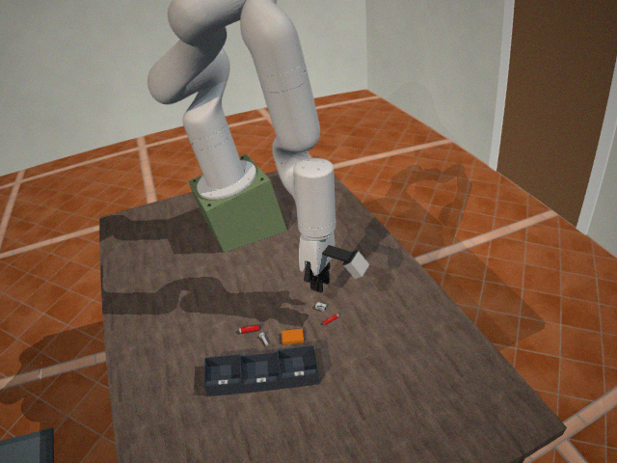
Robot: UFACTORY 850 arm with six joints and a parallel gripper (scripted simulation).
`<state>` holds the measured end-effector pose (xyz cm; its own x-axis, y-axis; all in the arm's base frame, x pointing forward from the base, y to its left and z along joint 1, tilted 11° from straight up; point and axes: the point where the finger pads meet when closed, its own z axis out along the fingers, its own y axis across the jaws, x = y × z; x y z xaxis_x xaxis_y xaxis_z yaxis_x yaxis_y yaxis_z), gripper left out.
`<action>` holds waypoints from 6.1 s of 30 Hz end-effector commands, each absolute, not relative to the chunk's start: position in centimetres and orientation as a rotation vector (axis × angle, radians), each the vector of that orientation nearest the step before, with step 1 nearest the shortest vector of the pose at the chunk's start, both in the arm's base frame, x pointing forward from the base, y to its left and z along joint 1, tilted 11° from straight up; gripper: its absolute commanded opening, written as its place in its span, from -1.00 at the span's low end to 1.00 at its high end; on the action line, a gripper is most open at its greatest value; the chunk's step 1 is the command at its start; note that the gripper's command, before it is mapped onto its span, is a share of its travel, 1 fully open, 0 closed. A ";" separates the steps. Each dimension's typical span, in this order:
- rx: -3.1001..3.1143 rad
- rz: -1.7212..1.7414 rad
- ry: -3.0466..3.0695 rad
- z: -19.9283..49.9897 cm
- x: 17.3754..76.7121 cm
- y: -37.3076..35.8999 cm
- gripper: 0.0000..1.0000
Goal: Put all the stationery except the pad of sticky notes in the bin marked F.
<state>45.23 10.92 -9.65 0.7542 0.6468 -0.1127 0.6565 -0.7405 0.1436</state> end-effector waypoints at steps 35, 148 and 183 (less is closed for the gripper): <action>2.774 -0.063 1.040 -10.0 45.5 10.7 -0.42; 2.774 -0.063 1.040 -10.7 45.5 10.6 -1.00; 2.773 -0.062 1.040 -8.0 55.5 -2.7 -1.00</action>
